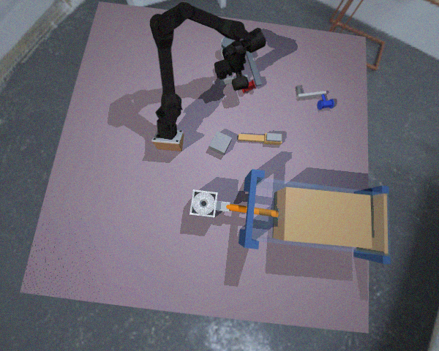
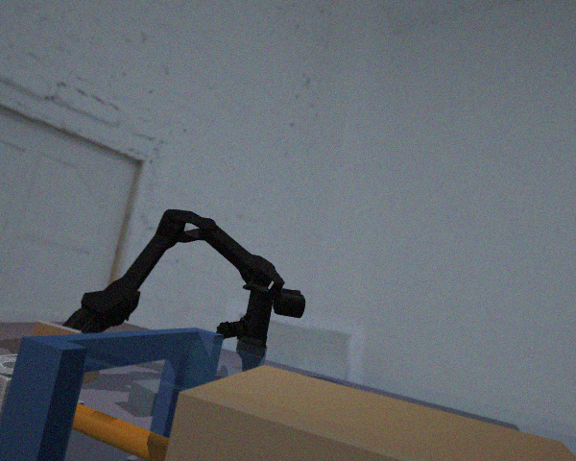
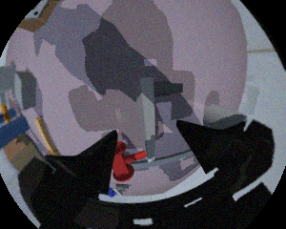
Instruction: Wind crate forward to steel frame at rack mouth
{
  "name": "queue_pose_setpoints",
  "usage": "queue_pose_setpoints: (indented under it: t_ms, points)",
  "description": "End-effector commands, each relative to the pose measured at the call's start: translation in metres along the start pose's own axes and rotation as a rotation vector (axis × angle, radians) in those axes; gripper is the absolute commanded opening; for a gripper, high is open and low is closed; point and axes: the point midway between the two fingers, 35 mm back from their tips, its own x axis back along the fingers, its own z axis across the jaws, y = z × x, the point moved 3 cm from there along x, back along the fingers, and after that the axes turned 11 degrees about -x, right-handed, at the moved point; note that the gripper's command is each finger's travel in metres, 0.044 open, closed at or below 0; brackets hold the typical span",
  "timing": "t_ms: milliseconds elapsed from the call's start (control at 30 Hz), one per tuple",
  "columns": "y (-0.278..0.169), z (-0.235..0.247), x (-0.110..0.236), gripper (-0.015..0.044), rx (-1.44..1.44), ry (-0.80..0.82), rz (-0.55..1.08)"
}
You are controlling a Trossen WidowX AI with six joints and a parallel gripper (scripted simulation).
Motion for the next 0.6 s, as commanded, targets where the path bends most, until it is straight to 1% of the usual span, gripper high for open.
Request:
queue_pose_setpoints:
  t_ms: [0,33,567]
  points:
    - [0.0000,0.0016,-0.0057,0.0440,-0.007,0.005,0.001]
    - [0.0001,0.0000,-0.0015,0.0433,0.000,0.000,-0.001]
    - [0.0001,0.0000,-0.0015,0.0327,0.000,0.000,-0.001]
